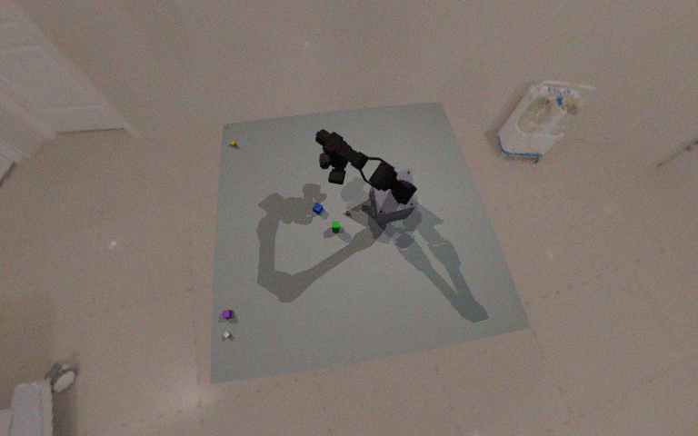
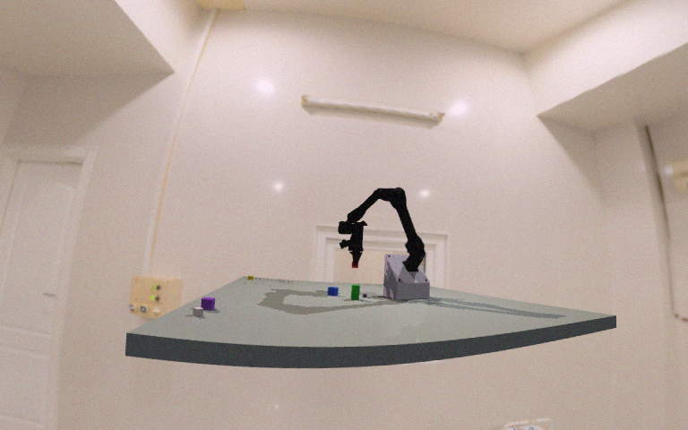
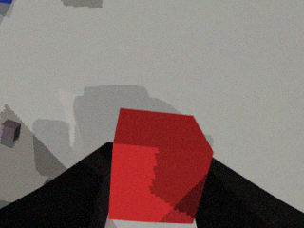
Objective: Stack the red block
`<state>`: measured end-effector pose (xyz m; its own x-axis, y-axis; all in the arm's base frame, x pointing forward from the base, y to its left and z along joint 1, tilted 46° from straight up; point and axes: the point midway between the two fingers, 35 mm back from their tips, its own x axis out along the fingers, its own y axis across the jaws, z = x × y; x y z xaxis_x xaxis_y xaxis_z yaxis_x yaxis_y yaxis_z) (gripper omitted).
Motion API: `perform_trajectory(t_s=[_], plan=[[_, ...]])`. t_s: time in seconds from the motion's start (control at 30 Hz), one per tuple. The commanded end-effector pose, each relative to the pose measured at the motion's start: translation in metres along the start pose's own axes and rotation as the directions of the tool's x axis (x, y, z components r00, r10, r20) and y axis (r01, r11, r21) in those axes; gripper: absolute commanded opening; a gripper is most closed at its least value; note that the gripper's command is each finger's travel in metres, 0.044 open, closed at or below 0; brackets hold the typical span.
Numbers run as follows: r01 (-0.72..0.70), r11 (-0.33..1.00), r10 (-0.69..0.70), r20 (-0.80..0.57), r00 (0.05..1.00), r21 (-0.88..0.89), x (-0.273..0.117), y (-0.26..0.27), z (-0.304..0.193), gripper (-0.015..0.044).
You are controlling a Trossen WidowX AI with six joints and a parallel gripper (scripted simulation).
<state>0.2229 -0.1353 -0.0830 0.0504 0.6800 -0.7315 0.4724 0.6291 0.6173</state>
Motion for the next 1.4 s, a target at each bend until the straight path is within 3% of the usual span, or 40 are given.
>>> perform_trajectory(t_s=[0.0,0.43,0.87,1.37], plan=[[0.002,1.0,-0.002,0.009,1.0,0.003,-0.004,0.022,0.006,0.0],[-0.002,1.0,0.002,0.014,1.0,-0.002,-0.005,0.116,0.01,0.0],[-0.043,0.999,0.043,-0.013,0.999,-0.009,0.0,0.21,-0.016,0.0],[-0.047,0.999,0.047,-0.016,0.999,-0.009,0.036,0.216,-0.022,0.0]])
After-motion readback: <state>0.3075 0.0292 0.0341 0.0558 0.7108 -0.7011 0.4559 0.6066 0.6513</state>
